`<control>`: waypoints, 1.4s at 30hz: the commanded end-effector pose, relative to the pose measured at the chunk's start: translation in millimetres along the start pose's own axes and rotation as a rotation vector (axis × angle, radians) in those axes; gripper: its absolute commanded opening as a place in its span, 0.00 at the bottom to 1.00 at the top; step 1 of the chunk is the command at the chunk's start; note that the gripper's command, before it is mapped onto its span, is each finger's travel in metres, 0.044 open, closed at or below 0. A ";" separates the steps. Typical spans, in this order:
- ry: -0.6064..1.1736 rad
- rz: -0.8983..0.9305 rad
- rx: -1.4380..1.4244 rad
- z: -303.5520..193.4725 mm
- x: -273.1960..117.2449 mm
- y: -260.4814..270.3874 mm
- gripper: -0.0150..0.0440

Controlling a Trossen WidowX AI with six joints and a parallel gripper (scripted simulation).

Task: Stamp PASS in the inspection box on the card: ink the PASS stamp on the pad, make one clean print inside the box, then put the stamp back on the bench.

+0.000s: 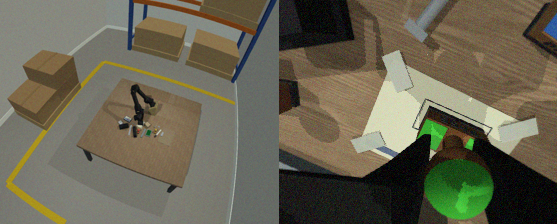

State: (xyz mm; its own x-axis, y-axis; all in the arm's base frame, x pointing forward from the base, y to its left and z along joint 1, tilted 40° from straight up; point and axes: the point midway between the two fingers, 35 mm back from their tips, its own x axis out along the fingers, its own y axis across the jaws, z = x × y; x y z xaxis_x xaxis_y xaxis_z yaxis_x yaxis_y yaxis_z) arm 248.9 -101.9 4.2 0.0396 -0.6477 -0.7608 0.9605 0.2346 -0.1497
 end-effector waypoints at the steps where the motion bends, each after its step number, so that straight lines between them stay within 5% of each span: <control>1: -0.004 -0.003 0.001 0.6 -1.6 -0.2 0.25; 42: 0.000 -0.001 0.001 0.5 -47.7 3.3 0.25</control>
State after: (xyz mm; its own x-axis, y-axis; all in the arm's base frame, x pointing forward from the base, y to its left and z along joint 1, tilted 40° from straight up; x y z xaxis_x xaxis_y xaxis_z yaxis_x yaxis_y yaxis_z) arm 248.9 -73.8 34.3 0.0298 -0.6473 -0.7617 0.9589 0.2336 -0.1610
